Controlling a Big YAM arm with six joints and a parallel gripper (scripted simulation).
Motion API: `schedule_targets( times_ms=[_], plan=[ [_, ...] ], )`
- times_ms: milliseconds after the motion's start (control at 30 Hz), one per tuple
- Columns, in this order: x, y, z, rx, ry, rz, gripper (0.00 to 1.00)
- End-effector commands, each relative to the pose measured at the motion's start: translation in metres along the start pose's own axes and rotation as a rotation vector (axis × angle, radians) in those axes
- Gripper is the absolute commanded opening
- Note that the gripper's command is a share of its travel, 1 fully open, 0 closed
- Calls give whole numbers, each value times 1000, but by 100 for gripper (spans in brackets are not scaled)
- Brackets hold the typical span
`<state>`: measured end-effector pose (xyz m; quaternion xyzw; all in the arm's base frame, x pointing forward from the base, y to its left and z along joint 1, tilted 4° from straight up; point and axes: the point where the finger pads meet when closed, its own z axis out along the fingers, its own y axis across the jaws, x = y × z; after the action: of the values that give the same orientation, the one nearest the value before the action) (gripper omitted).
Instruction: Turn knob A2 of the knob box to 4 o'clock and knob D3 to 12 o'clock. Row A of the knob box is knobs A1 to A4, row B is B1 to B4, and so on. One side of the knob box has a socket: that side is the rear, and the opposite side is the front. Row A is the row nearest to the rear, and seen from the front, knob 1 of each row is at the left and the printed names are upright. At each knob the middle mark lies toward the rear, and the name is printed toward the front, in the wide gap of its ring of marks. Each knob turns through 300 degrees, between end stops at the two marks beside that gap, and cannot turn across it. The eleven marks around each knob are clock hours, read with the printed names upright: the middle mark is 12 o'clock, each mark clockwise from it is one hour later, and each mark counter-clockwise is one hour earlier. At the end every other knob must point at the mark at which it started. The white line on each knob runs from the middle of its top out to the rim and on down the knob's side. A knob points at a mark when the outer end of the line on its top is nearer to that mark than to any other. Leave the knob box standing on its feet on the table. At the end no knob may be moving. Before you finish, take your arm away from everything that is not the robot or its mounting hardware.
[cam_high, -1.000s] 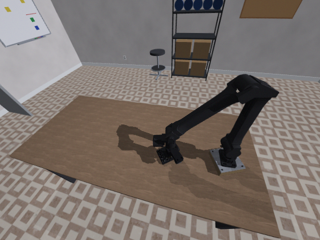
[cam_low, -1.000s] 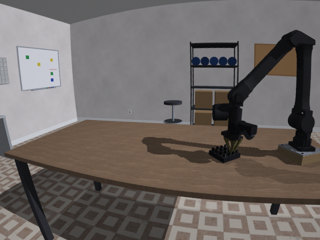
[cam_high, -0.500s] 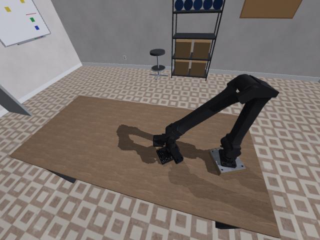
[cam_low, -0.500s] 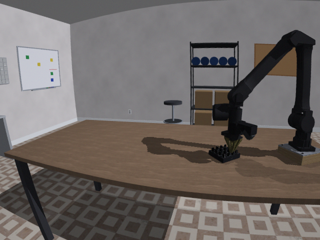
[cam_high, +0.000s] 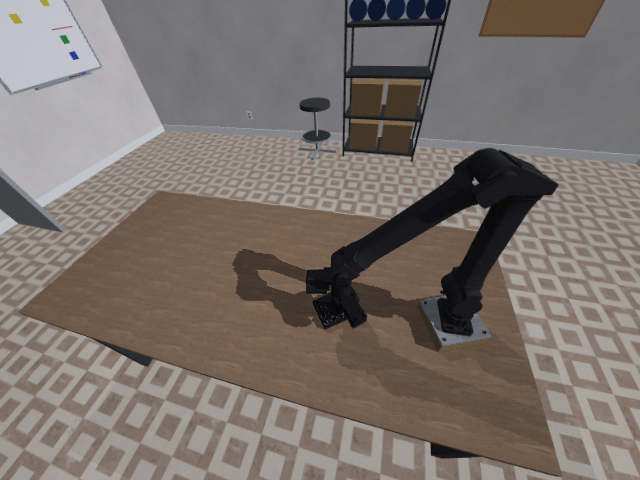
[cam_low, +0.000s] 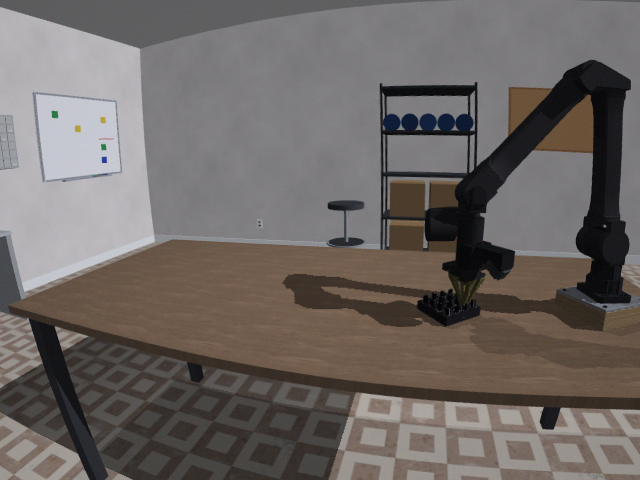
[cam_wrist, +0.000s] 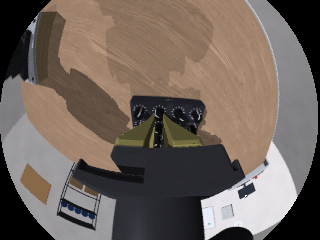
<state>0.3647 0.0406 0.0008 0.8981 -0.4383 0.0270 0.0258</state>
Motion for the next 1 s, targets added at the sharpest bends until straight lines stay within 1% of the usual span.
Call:
schedule_targets(
  times_ms=[0,467,967],
  plan=[
    [5,-1,1,9,0,6,7],
    [5,-1,1,9,0,6,7],
    [5,-1,1,9,0,93,7]
  ],
)
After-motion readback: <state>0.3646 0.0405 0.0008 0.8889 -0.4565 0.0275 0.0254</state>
